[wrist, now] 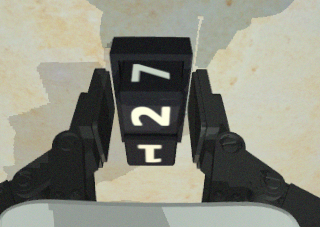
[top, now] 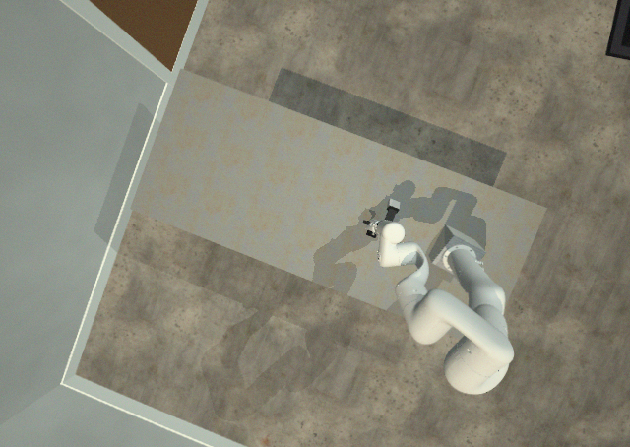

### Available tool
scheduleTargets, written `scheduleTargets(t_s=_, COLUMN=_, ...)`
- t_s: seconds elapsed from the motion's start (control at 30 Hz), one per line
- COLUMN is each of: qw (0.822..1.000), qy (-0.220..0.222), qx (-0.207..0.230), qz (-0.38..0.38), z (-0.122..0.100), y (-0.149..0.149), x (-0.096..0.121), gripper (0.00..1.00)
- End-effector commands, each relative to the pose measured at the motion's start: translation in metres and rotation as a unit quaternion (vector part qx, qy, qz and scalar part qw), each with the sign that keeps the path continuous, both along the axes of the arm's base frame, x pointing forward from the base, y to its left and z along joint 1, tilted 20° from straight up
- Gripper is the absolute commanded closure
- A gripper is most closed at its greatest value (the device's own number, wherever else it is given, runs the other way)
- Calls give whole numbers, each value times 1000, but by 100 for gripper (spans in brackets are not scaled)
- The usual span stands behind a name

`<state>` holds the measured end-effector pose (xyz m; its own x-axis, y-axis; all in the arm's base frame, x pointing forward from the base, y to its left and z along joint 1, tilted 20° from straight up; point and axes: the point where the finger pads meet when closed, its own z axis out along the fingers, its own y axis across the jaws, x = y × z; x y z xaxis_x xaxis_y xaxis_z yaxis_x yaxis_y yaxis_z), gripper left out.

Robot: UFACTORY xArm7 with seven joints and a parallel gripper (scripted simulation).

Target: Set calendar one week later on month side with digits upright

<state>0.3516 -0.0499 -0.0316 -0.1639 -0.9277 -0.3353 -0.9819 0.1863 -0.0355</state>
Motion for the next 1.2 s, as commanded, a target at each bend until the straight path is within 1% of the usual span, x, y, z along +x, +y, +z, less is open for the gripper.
scheduleTargets(t_s=0.0, qw=1000, qy=-1, qx=0, qz=-1, z=1, y=-1, x=1, gripper=53)
scheduleTargets(t_s=0.9, qw=1000, qy=-1, qx=0, qz=-1, z=1, y=-1, x=1, gripper=53)
scheduleTargets(t_s=0.93, qw=1000, qy=-1, qx=0, qz=-1, z=1, y=-1, x=1, gripper=73)
scheduleTargets(t_s=1.17, qw=1000, qy=-1, qx=0, qz=-1, z=1, y=-1, x=1, gripper=73)
